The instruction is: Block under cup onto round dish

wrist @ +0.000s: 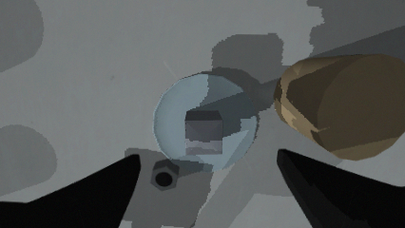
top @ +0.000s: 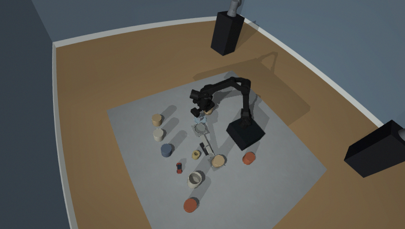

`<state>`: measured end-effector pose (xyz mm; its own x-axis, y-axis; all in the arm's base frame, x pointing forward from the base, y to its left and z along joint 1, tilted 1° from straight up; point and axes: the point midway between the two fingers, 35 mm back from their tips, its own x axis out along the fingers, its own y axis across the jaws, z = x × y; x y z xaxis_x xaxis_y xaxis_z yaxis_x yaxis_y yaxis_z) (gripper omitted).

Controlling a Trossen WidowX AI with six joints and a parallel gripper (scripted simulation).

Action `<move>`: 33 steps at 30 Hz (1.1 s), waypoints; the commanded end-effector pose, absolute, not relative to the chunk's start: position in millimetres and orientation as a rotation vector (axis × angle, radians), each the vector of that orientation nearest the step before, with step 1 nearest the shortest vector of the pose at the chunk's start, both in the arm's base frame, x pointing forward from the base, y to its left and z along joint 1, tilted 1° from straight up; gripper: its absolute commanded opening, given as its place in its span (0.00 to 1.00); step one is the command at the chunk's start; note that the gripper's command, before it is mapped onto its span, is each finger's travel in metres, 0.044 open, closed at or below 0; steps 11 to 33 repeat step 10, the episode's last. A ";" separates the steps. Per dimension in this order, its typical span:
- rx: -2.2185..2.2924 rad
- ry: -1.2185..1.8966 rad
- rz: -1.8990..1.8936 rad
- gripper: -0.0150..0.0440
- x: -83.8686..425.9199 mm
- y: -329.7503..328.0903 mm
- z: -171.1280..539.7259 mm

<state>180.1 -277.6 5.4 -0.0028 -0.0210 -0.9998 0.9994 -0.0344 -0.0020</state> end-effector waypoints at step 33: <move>1.219 1.177 -1.248 1.00 178.5 -274.0 58.5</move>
